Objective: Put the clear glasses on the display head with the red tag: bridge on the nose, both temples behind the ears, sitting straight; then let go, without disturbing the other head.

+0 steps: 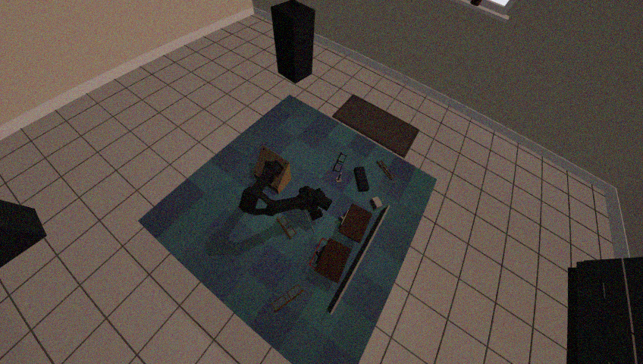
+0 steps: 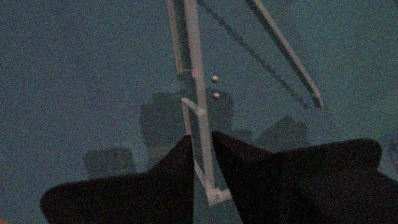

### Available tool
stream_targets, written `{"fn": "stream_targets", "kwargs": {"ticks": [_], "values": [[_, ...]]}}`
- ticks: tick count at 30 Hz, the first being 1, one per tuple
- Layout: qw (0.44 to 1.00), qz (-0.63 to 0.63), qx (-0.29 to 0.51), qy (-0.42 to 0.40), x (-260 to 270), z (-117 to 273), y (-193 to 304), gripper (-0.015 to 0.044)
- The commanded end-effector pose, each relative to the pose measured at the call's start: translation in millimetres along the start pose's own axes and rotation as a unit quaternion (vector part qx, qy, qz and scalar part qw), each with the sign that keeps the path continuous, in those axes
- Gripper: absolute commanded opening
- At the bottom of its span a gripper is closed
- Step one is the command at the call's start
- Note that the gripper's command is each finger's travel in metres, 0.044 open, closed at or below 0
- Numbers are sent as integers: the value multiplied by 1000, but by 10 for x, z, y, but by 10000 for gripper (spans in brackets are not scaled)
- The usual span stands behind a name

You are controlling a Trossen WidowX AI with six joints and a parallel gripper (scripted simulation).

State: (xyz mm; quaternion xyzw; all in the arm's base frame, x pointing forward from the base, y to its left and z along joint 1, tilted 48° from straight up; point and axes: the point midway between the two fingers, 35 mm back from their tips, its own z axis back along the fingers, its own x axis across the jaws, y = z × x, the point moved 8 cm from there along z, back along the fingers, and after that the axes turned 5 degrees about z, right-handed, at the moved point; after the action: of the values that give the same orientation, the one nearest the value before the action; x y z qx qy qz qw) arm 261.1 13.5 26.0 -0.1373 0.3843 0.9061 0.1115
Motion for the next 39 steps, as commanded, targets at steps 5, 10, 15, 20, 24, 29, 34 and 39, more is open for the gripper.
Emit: {"fn": "stream_targets", "kwargs": {"ticks": [5, 10, 15, 20, 24, 29, 34, 39], "values": [[1000, 0, 0, 0, 6, -1, 1, 20], [1000, 0, 0, 0, 6, -1, 1, 0], [1000, 0, -1, -1, -2, 47, -8, 0], [1000, 1, -4, -2, -23, 279, -39, 0], [1000, 2, -5, -3, -31, 505, -58, 0], [1000, 2, -3, -2, -38, 798, -71, 0], [1000, 2, 0, -1, -43, 1007, -74, 0], [1000, 13, 0, -1, -57, 1013, -100, 0]]}}
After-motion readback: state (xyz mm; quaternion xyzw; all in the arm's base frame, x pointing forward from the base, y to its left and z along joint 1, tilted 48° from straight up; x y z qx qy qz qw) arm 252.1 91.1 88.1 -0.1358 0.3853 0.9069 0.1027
